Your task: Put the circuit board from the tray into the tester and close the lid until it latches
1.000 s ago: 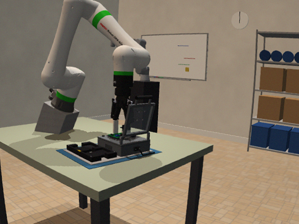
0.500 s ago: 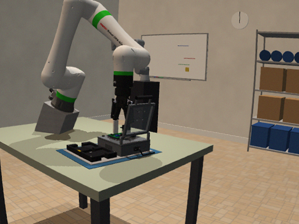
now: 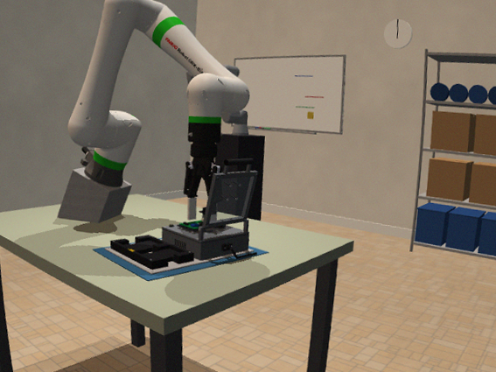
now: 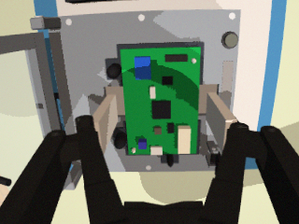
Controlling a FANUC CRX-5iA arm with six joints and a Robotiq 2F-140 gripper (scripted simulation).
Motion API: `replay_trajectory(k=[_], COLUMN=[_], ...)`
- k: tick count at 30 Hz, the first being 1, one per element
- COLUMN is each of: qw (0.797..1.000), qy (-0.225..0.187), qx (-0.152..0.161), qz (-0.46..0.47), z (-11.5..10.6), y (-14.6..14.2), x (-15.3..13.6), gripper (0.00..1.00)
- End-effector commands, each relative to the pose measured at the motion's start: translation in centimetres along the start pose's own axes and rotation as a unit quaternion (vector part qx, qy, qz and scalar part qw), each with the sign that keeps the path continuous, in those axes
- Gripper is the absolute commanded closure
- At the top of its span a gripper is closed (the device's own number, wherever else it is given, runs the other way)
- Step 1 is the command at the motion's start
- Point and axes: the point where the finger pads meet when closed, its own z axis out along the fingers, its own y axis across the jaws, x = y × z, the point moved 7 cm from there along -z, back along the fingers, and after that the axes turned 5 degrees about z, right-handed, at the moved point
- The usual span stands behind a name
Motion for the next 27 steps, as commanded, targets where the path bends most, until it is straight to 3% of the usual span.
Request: replay_trajectory(k=[1, 10, 27], qw=[1.000, 1.000, 1.000], qy=[0.000, 0.000, 0.000], qx=[0.000, 0.000, 0.000], qz=[0.000, 0.000, 0.000], z=[-0.6, -2.7, -10.3], y=[0.0, 0.0, 0.0], x=[0.0, 0.0, 0.0], gripper=[0.42, 0.42, 0.42])
